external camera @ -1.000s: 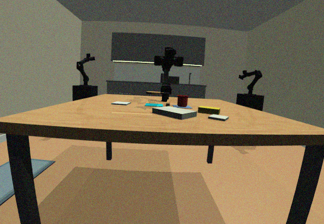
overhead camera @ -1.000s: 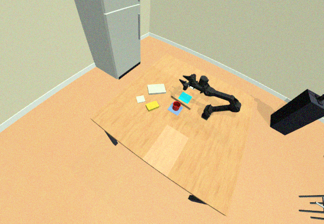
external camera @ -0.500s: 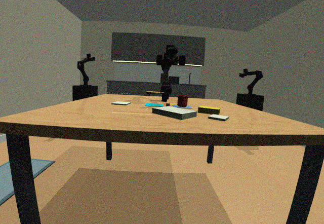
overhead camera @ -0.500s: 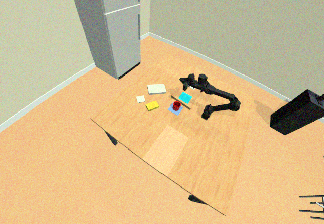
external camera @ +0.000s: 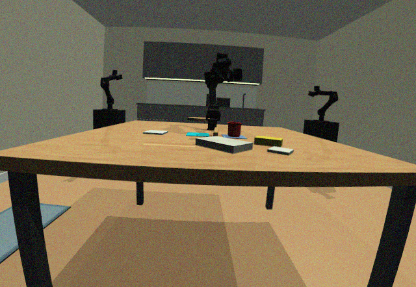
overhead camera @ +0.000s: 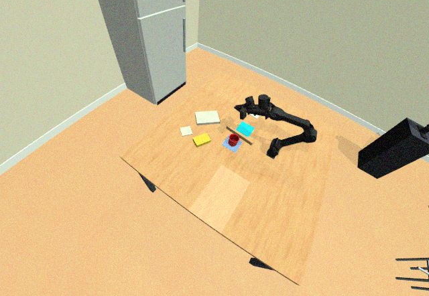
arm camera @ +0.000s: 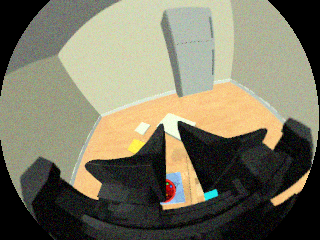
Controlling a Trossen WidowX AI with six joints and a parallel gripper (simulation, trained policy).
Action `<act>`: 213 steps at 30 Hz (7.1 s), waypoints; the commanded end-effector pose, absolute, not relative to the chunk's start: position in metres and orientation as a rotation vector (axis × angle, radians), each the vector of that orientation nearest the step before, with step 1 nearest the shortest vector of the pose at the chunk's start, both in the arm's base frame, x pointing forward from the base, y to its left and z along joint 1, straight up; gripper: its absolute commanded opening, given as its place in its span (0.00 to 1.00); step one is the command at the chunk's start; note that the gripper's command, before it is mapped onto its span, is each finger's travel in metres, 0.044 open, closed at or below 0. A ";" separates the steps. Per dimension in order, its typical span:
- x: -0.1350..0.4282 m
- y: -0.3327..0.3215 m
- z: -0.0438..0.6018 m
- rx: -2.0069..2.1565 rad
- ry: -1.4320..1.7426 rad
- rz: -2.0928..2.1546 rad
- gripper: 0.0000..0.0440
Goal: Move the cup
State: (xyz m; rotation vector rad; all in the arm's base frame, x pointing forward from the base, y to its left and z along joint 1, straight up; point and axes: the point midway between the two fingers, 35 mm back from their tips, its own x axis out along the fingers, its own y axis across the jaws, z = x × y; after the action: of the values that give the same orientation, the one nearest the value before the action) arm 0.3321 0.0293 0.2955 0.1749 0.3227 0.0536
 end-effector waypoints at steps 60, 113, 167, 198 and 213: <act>0.311 0.089 0.226 0.568 1.223 -0.299 0.27; 0.269 0.076 0.061 0.329 1.610 -0.572 0.28; 0.295 0.012 0.158 0.635 1.326 -0.641 0.00; 0.292 -0.074 0.128 0.758 1.186 -0.780 0.00; 0.273 -0.089 0.089 0.785 1.187 -0.832 0.01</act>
State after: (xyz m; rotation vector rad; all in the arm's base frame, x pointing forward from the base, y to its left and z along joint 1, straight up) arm 0.2769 -0.0865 0.0935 0.7859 1.1930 -0.8270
